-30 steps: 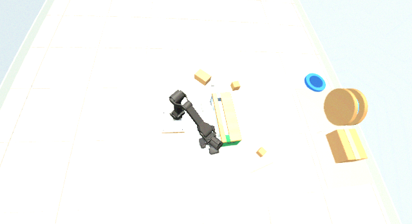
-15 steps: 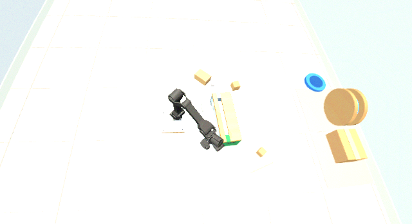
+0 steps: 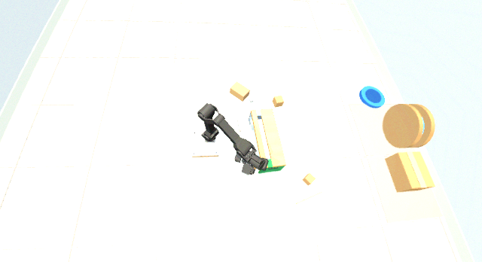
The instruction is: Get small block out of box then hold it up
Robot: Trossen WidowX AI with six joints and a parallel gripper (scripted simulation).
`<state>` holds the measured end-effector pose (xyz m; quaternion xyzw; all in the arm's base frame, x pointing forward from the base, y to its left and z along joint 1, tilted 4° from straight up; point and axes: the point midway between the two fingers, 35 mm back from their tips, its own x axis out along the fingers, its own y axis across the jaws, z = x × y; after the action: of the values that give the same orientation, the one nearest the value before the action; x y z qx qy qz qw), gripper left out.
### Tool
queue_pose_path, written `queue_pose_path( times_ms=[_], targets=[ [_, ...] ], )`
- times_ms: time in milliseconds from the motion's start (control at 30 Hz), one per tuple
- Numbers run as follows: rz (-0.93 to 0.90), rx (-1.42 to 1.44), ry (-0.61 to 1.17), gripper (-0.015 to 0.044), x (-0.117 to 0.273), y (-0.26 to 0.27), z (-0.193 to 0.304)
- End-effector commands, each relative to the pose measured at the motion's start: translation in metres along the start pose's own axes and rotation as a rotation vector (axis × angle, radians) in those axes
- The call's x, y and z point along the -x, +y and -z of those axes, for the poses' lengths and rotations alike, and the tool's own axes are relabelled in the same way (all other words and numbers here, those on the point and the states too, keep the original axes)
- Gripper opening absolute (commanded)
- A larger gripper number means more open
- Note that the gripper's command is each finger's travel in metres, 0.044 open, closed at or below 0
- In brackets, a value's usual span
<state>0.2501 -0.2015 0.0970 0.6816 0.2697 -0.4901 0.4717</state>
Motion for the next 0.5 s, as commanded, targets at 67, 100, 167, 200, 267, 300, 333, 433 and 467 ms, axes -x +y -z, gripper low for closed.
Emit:
queue_pose_path(
  times_ms=[67, 100, 167, 200, 267, 300, 333, 433, 467],
  targets=[
    [0.002, 0.206, -0.014, 0.0, 0.004, -0.0008, 0.0033],
    [0.002, 0.244, -0.016, 0.0, 0.0047, -0.0008, 0.004],
    [0.002, 0.319, -0.019, 0.0, 0.006, -0.0008, 0.0053],
    [0.002, 0.356, -0.021, 0.0, 0.0067, -0.0009, 0.0059],
    [0.002, 0.431, -0.024, 0.0, 0.008, -0.0009, 0.0072],
    [0.003, 0.469, -0.026, 0.0, 0.0087, -0.001, 0.0078],
    [0.003, 0.507, -0.028, 0.0, 0.0094, -0.001, 0.0085],
    [0.004, 0.619, -0.034, 0.0, 0.0113, -0.0011, 0.0103],
    [0.005, 0.657, -0.036, 0.0, 0.012, -0.0011, 0.011]
  ],
)
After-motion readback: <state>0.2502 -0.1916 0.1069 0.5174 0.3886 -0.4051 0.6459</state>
